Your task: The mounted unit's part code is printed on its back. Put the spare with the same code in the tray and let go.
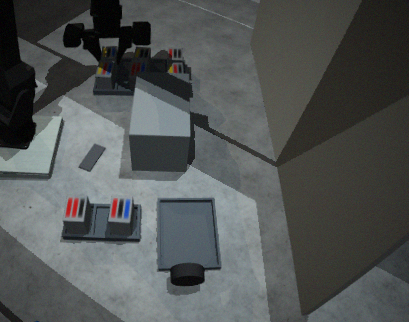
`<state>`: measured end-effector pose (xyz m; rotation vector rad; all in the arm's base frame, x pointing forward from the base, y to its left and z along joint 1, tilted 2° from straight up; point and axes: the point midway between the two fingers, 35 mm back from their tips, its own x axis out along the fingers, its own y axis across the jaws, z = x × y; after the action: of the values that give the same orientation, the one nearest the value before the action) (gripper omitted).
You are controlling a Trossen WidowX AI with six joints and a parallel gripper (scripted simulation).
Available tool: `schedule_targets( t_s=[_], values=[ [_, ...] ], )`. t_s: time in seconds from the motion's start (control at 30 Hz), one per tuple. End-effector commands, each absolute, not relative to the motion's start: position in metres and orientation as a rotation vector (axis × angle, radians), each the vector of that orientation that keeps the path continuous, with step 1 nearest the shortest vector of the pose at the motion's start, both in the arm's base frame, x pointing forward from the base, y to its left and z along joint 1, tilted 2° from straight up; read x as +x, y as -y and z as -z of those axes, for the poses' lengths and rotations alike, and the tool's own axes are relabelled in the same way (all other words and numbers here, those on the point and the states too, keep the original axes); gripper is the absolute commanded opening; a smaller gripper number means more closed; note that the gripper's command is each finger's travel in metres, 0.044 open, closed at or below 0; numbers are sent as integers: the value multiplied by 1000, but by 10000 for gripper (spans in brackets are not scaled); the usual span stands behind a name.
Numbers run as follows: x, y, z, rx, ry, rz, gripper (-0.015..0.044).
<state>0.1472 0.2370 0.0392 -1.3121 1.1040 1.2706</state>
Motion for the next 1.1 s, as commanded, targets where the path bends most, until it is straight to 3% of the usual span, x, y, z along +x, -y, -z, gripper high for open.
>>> schedule_targets(
  t_s=[0.0, 0.07, 0.37, 0.8, 1.07],
  values=[
    [147, -237, -39, -1312, -1104, -1271, 43],
    [147, -237, -39, -1312, -1104, -1271, 0],
    [147, -238, -43, -1312, -1104, -1271, 0],
    [144, -236, -118, -1320, -1100, -1270, 0],
    [144, -237, -116, -1319, -1100, -1277, 0]
  ],
)
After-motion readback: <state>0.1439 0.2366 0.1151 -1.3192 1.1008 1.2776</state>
